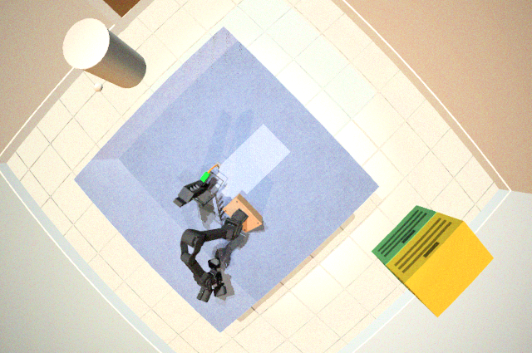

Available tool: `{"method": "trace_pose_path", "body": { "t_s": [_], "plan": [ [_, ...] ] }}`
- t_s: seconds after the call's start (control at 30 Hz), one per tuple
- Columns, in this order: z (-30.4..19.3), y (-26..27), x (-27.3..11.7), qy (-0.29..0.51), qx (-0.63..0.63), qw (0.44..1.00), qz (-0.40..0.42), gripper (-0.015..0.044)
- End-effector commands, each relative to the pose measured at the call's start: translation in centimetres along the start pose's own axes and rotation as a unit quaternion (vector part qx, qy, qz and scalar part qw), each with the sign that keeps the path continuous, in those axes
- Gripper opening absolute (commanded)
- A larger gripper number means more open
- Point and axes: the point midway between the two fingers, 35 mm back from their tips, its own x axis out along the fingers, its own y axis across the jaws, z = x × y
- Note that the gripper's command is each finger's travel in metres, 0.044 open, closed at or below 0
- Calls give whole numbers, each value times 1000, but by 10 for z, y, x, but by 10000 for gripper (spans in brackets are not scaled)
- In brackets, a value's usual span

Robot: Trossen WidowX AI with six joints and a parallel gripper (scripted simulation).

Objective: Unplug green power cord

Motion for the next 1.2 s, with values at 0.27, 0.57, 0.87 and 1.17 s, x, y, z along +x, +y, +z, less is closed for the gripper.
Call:
{"method": "trace_pose_path", "body": {
  "t_s": [0.27, 0.57, 0.87, 1.17],
  "plan": [
    [52, -32, 12, -56, -21, 996, -64, 164],
    [127, -94, 10, -121, -51, 977, -169, 160],
    [196, -176, -22, -166, -79, 938, -293, 160],
    [219, -273, -62, -161, -19, 899, -407, 160]
  ]
}}
